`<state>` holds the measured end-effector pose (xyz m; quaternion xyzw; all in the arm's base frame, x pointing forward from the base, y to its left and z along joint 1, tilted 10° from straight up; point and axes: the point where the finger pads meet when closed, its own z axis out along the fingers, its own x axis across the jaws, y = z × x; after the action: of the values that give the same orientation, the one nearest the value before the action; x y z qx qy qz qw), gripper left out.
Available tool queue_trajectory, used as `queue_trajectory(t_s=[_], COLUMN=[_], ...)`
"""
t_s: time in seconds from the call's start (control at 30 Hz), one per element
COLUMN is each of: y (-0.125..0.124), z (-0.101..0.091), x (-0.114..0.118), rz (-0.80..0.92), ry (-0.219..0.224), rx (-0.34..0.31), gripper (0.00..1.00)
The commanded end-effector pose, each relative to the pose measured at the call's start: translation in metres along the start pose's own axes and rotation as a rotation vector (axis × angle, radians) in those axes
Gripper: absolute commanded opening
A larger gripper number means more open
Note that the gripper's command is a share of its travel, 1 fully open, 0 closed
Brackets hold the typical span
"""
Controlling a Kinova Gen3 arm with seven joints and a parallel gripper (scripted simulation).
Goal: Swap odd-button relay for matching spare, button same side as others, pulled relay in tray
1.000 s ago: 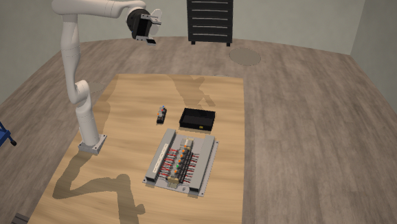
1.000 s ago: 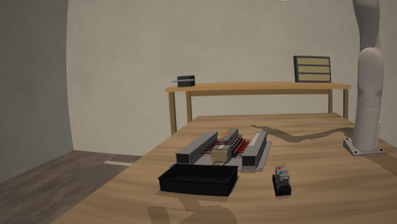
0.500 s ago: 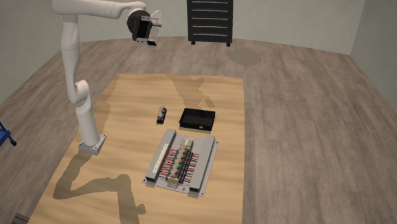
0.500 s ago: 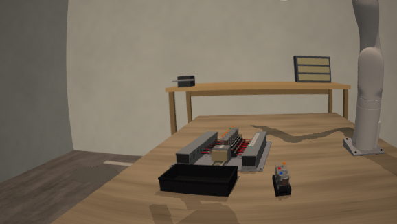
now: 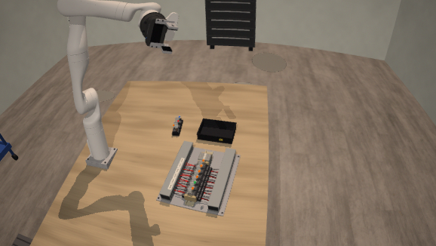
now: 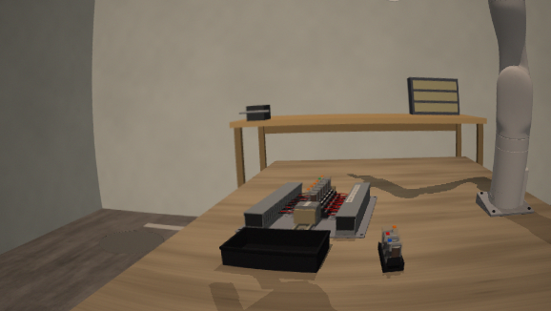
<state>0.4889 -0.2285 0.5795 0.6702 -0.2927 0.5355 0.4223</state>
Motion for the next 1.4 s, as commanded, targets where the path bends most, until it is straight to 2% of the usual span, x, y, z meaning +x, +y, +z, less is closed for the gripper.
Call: queue_trajectory(t_s=[0.0,0.57,1.07,1.13,1.17,1.37], y=[0.0001,-0.0004,-0.0008,-0.0008,-0.006,-0.0026], z=[0.0002,0.0008,0.0015,0.0015,0.0011,0.0013], x=[0.0002,-0.0009,-0.002,-0.002,-0.0077,-0.0038], rz=[0.0,0.0,-0.065,-0.065,-0.079,-0.105], ry=[0.001,0.001,-0.173,-0.173,-0.187,-0.257], rx=[0.0,0.0,0.135,0.135,0.15,0.204], gripper=[1.0,1.0,1.0,1.0,1.0,1.0])
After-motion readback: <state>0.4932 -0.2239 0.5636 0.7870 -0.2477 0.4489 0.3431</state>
